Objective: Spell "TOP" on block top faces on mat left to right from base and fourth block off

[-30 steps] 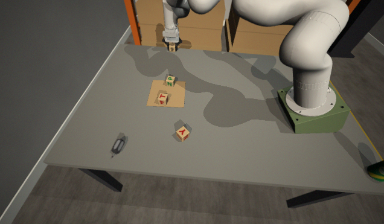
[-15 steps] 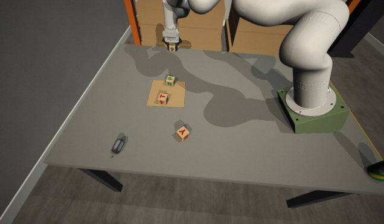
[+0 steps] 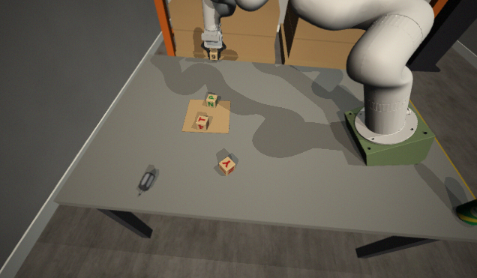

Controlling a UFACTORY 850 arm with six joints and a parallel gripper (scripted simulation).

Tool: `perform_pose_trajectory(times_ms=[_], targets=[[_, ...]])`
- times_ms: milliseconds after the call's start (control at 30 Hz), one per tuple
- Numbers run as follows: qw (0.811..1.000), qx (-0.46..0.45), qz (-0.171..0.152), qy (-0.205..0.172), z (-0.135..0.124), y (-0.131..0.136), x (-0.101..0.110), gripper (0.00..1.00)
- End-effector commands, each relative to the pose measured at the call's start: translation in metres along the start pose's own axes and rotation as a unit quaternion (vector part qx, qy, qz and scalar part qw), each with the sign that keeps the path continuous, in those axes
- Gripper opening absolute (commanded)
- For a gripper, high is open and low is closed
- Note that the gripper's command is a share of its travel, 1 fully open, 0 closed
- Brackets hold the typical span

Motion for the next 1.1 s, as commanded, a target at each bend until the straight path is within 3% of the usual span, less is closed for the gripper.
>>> perform_pose_trajectory(times_ms=[0, 267, 733, 800, 867, 1000, 1067], targets=[[1.000, 0.000, -0.001, -0.001, 0.000, 0.000, 0.020, 0.44], [1.000, 0.000, -0.001, -0.001, 0.000, 0.000, 0.070, 0.44], [1.000, 0.000, -0.001, -0.001, 0.003, 0.002, 0.073, 0.44], [1.000, -0.004, 0.000, 0.000, 0.019, 0.010, 0.071, 0.44], [1.000, -0.011, 0.000, 0.001, 0.055, 0.027, 0.068, 0.44], [1.000, -0.020, 0.001, 0.001, 0.101, 0.043, 0.064, 0.44], [1.000, -0.020, 0.001, 0.001, 0.101, 0.043, 0.064, 0.44]])
Point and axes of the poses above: the point where the finger pads meet when closed, its own x axis back along the fingers, its own y axis across the jaws, z = x × y, the point moved 3 cm from there along x, back along the fingers, and after that the axes turned 5 degrees about x, right-handed, at the moved point
